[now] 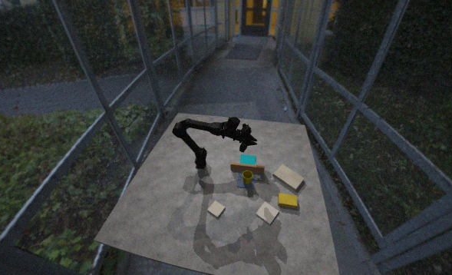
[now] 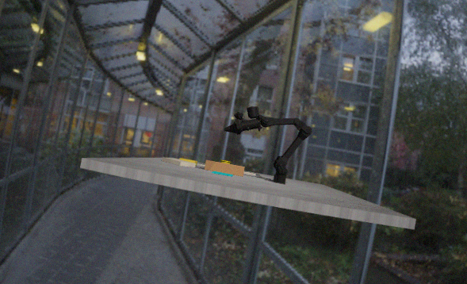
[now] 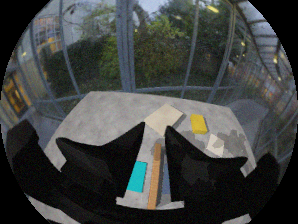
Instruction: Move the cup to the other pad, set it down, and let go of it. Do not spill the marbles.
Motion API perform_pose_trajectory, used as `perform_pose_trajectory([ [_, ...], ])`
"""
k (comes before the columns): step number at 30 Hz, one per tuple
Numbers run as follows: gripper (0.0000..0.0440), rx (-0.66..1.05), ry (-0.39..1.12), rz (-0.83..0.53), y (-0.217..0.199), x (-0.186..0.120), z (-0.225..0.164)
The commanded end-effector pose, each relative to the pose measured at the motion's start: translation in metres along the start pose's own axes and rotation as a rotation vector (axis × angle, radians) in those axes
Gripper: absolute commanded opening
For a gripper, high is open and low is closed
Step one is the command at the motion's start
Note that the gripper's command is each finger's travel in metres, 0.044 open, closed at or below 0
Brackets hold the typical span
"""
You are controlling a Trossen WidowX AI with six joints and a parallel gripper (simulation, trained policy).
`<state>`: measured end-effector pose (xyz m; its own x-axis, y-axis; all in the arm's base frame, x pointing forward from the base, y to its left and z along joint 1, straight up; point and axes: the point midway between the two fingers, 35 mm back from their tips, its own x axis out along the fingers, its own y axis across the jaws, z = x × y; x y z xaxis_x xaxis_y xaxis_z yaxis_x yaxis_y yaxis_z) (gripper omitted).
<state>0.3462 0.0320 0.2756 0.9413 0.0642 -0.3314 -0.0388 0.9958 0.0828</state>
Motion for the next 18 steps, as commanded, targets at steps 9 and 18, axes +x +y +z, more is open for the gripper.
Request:
perform_pose_trajectory([
  [9,0.0115,0.051,0.148,-0.003,0.009,0.013,-0.006],
  [18,0.0103,0.082,0.279,-0.019,0.014,0.022,-0.015],
])
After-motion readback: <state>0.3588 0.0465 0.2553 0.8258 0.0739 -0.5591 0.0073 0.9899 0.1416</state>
